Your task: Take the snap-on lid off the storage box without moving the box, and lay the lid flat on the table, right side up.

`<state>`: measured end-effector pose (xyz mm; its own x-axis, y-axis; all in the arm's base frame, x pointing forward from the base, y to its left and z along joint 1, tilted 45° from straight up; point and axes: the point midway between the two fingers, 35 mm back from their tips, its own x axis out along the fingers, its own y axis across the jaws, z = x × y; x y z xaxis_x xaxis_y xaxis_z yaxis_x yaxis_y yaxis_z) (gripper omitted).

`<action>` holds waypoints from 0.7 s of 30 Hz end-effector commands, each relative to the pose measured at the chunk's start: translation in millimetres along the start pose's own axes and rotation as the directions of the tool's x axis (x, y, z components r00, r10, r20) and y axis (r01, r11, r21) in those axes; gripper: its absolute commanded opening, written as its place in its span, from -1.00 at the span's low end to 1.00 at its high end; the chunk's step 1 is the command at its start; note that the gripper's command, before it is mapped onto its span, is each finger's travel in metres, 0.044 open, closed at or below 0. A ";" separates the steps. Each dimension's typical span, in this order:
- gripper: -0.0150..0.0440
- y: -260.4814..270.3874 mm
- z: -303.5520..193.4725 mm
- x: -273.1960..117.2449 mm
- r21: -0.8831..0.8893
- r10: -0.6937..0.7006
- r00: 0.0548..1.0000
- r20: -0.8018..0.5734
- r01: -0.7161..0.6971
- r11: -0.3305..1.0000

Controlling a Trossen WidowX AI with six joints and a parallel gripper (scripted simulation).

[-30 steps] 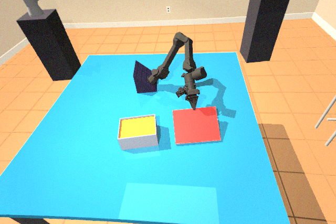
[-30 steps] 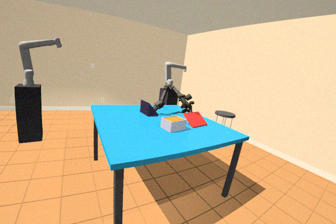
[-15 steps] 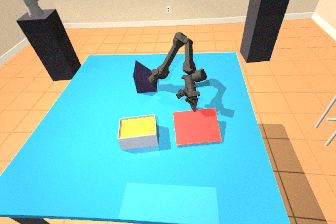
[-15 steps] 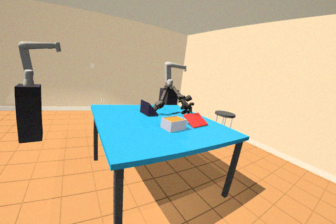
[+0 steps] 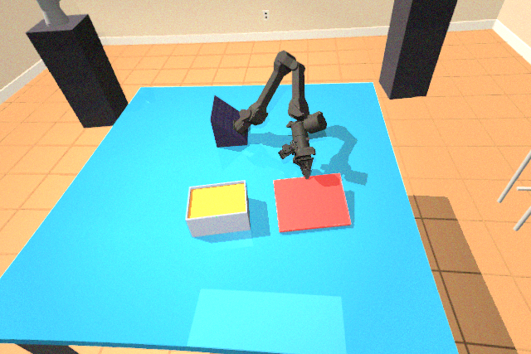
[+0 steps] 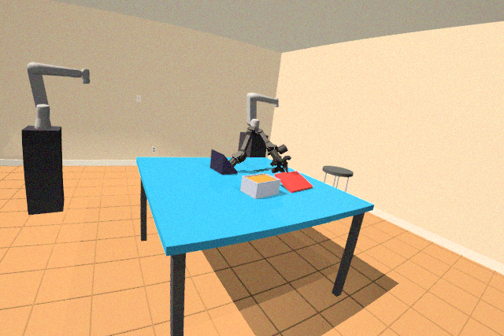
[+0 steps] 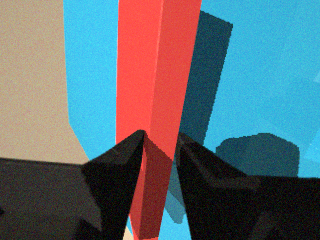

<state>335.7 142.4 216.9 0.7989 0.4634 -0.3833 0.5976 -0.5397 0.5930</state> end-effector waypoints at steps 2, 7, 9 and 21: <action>-0.49 -10.7 3.9 5.7 0.005 -0.024 1.000 0.009 0.024 1.000; -0.49 -13.8 3.9 8.2 0.005 -0.024 1.000 0.009 0.024 1.000; -0.31 -4.0 -0.6 3.3 0.003 -0.018 1.000 0.006 0.018 1.000; 0.62 -6.3 0.1 1.2 0.004 -0.024 1.000 0.009 0.024 1.000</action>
<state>335.6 146.4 213.3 0.7853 0.4694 -0.4037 0.6166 -0.5342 0.5783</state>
